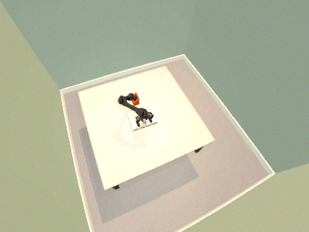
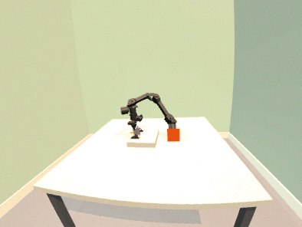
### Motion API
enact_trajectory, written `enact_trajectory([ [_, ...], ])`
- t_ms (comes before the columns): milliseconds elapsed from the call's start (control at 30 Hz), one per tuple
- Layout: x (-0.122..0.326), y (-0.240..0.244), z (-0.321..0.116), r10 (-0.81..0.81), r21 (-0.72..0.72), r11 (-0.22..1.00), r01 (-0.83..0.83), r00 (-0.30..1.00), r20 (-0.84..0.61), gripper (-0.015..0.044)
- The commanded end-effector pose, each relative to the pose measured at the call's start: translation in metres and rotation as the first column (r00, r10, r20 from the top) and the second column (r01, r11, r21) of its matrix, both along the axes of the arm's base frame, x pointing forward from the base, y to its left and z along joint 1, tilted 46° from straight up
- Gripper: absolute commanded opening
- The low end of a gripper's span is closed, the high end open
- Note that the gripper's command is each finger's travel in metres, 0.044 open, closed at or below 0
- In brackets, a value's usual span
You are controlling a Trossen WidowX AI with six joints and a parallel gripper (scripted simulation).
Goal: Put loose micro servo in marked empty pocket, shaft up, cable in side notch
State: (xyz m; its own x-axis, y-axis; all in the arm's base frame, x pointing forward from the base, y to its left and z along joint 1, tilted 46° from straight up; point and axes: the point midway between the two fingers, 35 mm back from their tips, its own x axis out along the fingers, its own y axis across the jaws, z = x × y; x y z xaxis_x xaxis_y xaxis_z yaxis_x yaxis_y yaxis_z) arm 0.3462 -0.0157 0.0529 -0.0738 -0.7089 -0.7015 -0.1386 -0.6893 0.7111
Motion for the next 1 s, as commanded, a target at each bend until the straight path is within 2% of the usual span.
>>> enact_trajectory([
  [0, 0.000, -0.001, -0.001, 0.008, -0.005, 1.000, -0.008, 1.000, 0.001, 0.0000],
  [967, -0.002, -0.022, -0.021, 0.008, -0.006, 1.000, -0.008, 1.000, 0.001, 0.0000],
])
